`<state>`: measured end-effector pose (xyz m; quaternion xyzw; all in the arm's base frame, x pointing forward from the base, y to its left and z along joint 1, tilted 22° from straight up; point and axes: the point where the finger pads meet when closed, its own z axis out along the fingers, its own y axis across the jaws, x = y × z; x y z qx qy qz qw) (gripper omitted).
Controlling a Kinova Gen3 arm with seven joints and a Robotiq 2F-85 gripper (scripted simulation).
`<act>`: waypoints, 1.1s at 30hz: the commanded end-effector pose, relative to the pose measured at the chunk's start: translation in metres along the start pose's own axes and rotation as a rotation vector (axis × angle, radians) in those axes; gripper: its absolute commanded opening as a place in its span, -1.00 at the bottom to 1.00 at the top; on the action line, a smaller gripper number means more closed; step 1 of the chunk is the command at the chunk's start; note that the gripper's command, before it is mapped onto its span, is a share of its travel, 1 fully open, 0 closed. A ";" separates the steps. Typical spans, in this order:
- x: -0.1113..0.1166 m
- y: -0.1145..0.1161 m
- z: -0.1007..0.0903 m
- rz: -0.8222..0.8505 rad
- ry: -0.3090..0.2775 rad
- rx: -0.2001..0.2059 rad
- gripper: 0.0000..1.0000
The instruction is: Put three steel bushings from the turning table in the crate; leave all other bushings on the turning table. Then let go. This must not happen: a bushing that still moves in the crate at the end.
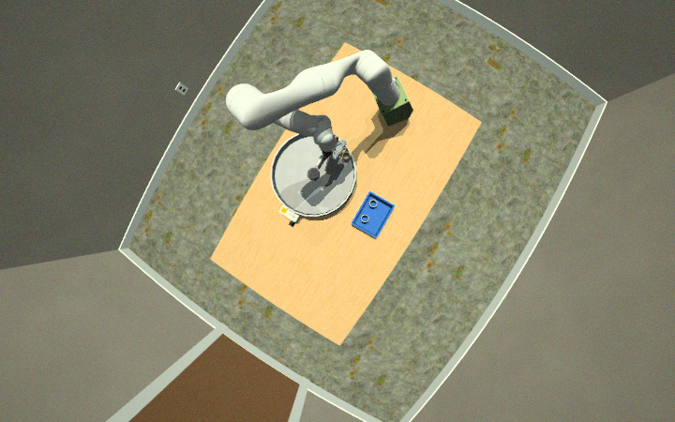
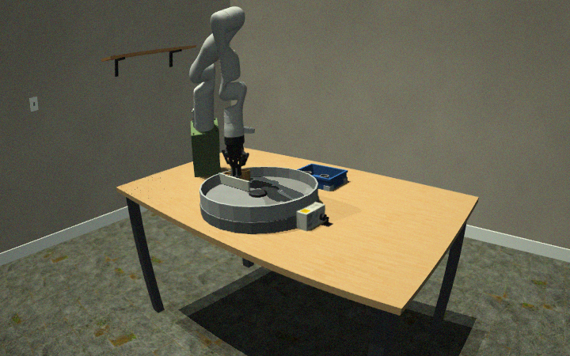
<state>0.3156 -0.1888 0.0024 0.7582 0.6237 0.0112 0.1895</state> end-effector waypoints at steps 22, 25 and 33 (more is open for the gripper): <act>0.000 0.000 0.005 0.000 0.000 0.001 -0.64; 0.000 0.000 0.005 0.000 0.000 0.001 -0.64; 0.000 0.000 0.009 0.000 0.000 0.001 -0.64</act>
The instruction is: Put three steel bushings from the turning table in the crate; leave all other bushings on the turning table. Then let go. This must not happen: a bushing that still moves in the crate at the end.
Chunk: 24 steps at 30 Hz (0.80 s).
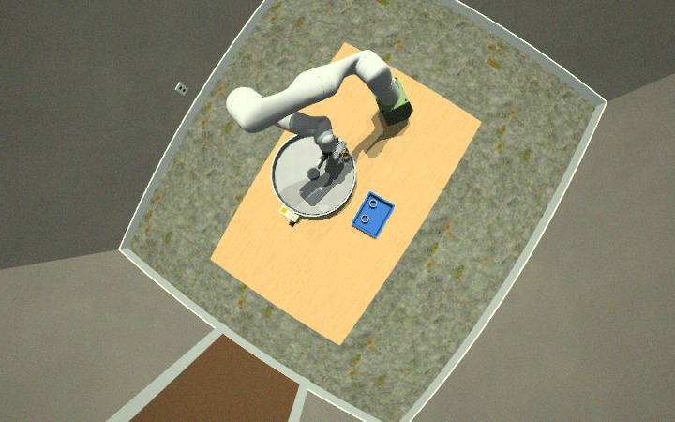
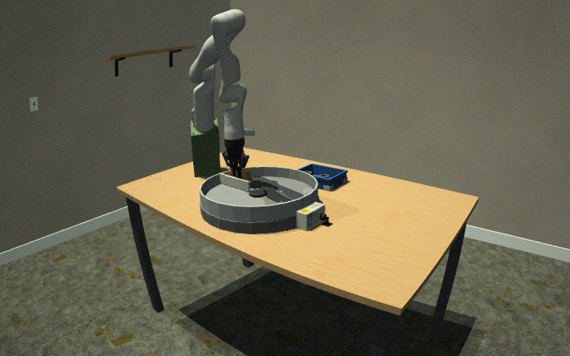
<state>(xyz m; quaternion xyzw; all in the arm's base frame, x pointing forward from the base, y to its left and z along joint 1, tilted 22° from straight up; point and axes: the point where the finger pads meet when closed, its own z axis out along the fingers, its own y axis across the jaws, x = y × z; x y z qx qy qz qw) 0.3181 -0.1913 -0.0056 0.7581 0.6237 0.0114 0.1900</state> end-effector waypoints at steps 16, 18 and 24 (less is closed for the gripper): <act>0.000 -0.001 0.000 0.000 0.000 0.001 -1.00; 0.000 -0.001 0.000 0.000 0.000 0.001 -1.00; 0.000 -0.001 0.000 0.000 0.000 0.001 -1.00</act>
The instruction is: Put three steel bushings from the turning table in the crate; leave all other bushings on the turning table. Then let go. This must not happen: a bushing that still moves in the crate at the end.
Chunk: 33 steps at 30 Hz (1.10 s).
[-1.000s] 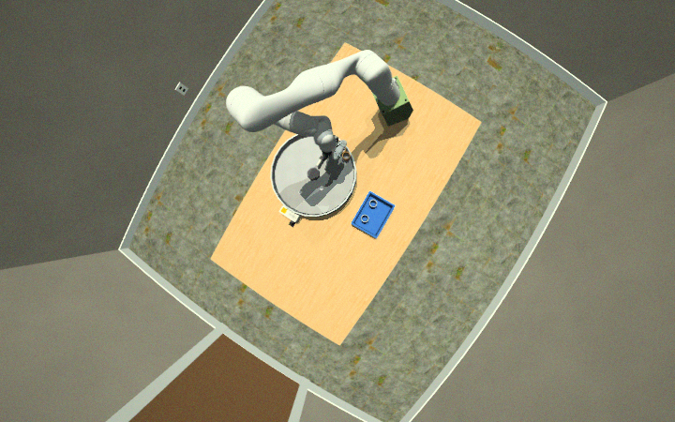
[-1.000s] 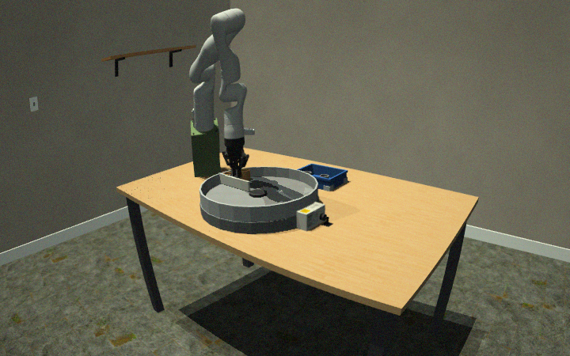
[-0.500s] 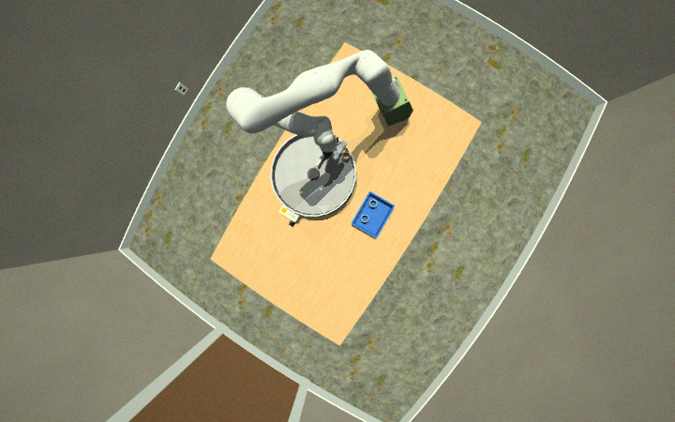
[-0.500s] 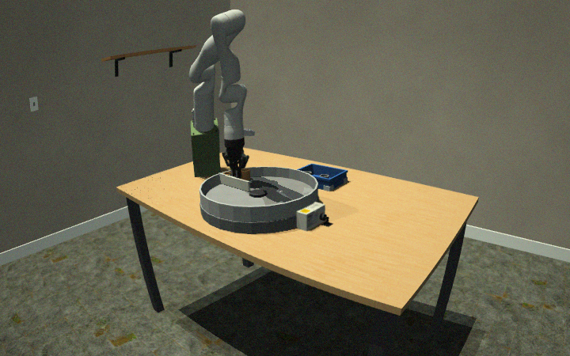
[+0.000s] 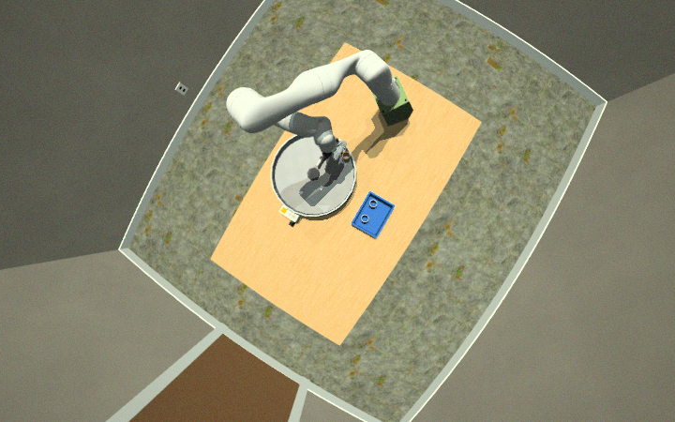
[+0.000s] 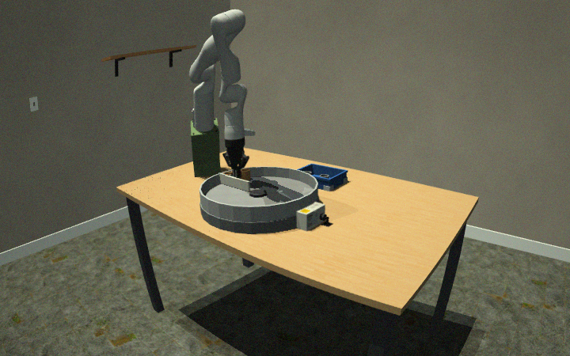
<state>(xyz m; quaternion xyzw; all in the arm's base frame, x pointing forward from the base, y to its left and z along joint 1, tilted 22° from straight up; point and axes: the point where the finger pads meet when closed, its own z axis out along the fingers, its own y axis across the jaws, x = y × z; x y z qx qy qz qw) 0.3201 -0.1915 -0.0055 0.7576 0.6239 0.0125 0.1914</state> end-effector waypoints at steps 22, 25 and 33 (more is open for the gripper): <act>0.000 0.000 0.000 0.000 0.000 -0.001 -1.00; 0.000 0.000 0.000 0.000 0.000 -0.001 -1.00; 0.000 0.000 0.000 0.000 0.000 -0.001 -1.00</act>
